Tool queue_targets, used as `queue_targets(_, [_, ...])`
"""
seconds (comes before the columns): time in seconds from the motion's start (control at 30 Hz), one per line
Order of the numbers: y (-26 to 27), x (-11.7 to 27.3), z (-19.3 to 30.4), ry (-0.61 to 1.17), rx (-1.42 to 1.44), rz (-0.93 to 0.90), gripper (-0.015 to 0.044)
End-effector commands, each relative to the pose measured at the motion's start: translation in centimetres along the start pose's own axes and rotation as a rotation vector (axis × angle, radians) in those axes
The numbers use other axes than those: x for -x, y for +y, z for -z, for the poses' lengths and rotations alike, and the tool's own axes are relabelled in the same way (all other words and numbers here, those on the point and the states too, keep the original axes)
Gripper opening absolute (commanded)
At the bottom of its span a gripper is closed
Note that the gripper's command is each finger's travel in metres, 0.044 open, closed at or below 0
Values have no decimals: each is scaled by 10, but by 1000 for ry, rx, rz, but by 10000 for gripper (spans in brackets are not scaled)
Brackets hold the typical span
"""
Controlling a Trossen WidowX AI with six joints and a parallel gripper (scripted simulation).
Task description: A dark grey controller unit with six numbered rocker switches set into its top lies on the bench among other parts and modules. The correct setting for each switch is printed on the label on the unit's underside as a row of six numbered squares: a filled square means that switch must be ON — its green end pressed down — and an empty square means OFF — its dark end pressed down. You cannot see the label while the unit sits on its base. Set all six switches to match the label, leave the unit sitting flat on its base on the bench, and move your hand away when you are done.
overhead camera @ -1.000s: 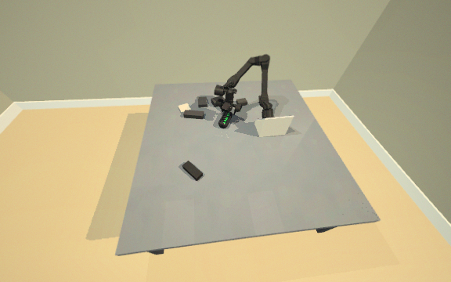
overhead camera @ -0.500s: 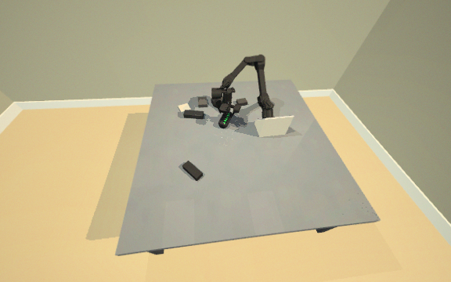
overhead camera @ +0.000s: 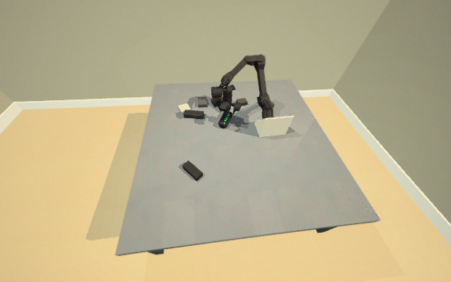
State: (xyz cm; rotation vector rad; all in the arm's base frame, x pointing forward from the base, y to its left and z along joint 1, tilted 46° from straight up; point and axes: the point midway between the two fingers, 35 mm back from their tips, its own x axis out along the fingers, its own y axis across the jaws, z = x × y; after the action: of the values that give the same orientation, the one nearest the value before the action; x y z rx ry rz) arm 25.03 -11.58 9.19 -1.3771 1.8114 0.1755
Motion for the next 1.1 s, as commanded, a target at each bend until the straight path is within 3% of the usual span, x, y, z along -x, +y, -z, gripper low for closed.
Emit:
queue_targets(0.0, [-3, 32, -1, -11, -6, 18, 440])
queue_targets(0.23, [-3, 34, -1, -11, -6, 18, 440])
queue_targets(0.8, [-3, 34, -1, -11, -6, 18, 0])
queue_targets(1.07, [-3, 34, -1, -11, -6, 18, 0])
